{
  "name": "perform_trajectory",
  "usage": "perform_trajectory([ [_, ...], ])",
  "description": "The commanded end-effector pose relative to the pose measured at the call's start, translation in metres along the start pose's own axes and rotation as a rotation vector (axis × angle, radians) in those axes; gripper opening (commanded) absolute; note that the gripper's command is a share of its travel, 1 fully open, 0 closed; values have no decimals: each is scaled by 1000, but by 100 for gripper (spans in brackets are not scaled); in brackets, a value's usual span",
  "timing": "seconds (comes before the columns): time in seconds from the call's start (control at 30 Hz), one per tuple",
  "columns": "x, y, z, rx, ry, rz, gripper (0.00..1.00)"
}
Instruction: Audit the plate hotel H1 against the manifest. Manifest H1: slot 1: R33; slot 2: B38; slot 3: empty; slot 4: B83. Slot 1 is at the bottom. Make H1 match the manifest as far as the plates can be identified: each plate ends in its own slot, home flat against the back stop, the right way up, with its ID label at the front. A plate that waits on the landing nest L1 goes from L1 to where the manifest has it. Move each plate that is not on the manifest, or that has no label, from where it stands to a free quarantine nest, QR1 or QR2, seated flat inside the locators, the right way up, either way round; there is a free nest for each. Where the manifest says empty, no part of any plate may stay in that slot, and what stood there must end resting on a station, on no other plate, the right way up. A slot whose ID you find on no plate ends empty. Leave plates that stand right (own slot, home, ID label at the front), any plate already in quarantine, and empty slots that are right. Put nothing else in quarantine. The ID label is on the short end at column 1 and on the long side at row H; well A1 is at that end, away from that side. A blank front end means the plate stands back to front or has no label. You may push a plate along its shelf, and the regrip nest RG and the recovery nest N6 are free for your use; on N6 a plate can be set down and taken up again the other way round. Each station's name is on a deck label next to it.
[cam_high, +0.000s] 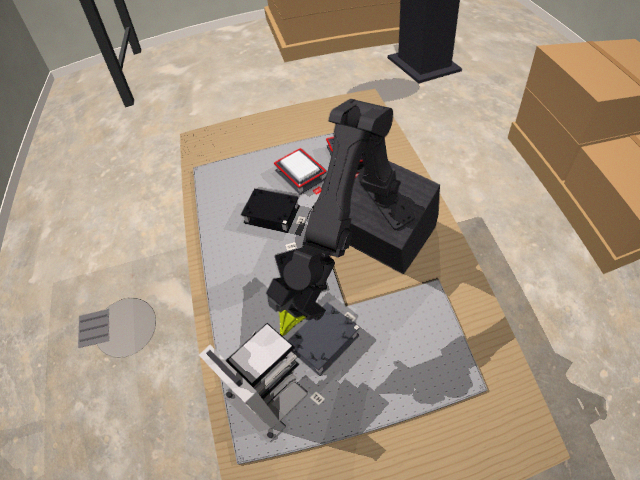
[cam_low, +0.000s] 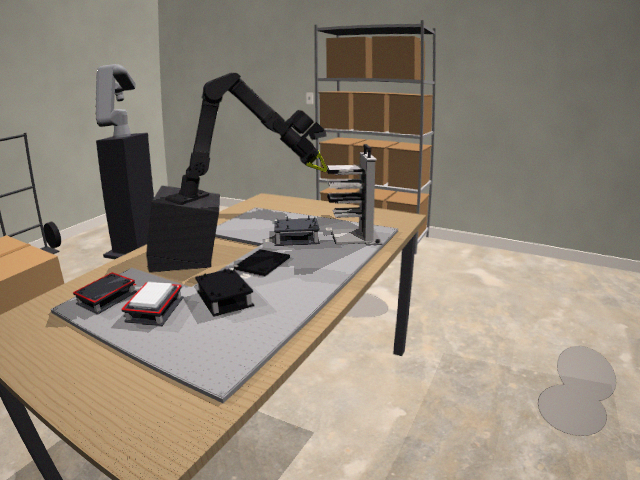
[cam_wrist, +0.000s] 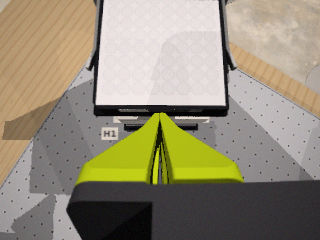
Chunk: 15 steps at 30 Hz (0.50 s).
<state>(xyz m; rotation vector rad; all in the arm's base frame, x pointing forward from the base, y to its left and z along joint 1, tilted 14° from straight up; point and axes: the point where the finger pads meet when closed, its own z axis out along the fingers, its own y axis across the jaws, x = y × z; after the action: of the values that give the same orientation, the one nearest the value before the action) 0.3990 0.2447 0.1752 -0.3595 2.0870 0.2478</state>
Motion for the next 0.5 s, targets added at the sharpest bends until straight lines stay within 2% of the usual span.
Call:
perform_trajectory([
  [0.0, -8, -4, 4, 6, 0, 2, 0],
  [0.27, -11, -3, 8, 4, 0, 2, 0],
  [0.47, -19, -2, 10, 0, -25, 7, 0],
])
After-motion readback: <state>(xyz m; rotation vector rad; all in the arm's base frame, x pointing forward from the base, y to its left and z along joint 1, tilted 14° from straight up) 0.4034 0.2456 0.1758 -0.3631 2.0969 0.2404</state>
